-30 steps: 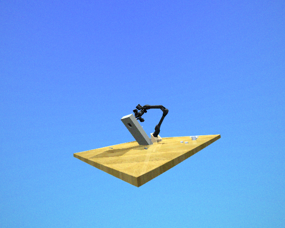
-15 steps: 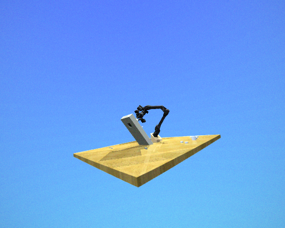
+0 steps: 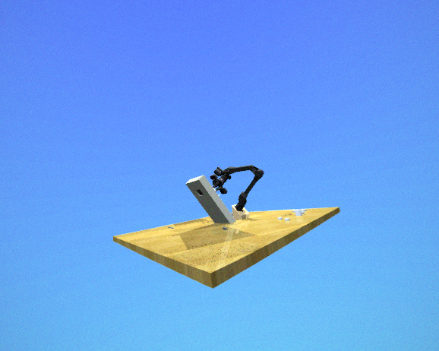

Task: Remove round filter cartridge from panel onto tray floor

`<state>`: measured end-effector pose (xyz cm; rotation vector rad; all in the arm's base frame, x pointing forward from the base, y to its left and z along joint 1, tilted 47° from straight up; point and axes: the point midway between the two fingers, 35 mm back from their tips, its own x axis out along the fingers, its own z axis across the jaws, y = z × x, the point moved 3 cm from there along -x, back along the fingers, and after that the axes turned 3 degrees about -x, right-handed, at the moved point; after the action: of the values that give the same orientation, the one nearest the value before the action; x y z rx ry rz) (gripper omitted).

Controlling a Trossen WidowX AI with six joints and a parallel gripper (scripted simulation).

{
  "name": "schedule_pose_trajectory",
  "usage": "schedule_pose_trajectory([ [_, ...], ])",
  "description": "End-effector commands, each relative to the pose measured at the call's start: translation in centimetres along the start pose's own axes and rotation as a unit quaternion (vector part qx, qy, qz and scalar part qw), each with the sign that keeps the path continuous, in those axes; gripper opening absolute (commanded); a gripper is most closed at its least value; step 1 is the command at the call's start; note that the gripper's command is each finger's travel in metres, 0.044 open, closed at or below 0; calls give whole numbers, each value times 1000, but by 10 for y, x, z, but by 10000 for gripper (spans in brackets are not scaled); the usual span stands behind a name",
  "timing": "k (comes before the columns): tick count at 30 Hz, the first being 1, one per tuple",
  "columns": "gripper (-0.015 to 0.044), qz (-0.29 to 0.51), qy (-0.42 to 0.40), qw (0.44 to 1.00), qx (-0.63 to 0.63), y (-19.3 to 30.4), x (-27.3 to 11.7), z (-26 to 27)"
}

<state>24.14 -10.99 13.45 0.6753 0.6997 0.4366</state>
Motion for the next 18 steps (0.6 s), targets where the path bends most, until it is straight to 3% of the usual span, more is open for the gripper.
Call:
schedule_pose_trajectory([
  [1, 26, 0, 0, 1000, 0, 0, 0, 0],
  [4, 103, 0, 0, 1000, 0, 0, 0, 0],
  [18, 103, 0, 0, 1000, 0, 0, 0, 0],
])
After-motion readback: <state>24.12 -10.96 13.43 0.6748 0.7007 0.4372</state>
